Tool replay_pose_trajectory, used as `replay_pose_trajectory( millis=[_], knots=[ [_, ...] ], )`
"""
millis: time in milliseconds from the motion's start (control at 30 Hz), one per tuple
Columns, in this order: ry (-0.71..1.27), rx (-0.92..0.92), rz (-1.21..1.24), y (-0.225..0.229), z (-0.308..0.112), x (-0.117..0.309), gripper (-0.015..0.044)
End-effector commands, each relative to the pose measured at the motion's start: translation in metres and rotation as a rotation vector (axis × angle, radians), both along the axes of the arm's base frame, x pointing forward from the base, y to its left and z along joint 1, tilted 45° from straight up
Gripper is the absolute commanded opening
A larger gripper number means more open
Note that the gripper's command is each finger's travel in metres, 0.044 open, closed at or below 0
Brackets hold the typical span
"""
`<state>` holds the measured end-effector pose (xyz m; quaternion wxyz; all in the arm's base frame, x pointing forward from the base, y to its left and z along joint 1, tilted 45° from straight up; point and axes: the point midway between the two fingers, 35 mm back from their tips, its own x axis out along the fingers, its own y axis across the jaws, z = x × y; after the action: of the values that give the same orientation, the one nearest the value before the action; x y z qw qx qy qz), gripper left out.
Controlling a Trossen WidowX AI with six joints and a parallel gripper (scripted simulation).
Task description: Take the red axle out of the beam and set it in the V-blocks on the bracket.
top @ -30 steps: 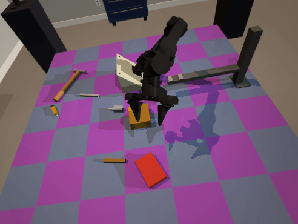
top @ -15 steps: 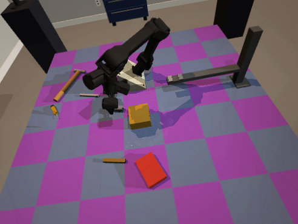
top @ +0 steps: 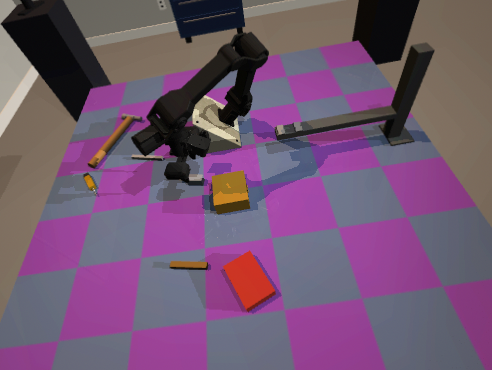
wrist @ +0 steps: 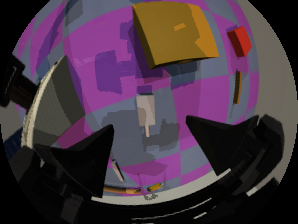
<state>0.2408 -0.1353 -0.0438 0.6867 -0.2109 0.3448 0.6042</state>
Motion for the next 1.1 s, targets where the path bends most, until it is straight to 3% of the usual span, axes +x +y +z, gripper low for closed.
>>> replay_pose_trajectory(
  millis=[0, 1067],
  knots=[
    [0.007, 0.010, -0.009, 0.006, -0.006, -0.002, 0.0440],
    [0.006, 0.012, -0.009, 0.042, -0.043, 0.000, 0.0440]
  ],
)
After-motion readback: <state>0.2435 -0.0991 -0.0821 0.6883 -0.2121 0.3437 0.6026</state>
